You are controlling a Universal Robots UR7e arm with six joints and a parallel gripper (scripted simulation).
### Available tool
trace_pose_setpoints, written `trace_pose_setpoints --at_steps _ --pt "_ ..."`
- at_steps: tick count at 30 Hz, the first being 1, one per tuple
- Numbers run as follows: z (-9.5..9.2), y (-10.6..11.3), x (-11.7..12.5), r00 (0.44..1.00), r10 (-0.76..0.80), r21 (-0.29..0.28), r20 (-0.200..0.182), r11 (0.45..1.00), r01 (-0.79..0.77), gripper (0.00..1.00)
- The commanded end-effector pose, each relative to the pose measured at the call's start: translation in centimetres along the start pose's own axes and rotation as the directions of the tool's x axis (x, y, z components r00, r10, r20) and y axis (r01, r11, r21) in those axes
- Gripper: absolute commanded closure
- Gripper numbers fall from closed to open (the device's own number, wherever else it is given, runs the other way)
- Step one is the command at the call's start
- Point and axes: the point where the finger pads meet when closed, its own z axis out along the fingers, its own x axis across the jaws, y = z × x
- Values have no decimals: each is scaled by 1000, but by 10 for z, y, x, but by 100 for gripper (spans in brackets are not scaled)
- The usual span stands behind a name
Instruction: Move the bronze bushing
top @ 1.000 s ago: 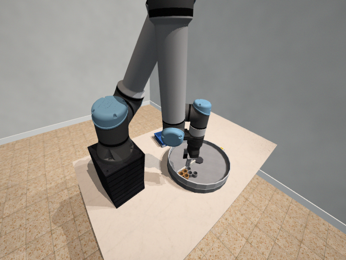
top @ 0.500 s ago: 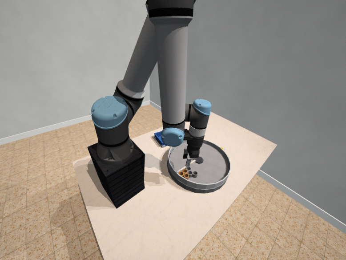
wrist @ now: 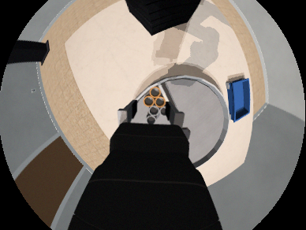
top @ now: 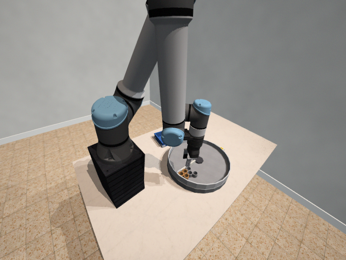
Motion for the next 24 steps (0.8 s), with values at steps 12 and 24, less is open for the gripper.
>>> trace_pose_setpoints --at_steps 12,24 --pt "0 0 0 1000 0 -1 0 1000 0 0" --pt "2 -8 13 1000 -1 -4 -1 1000 1 0"
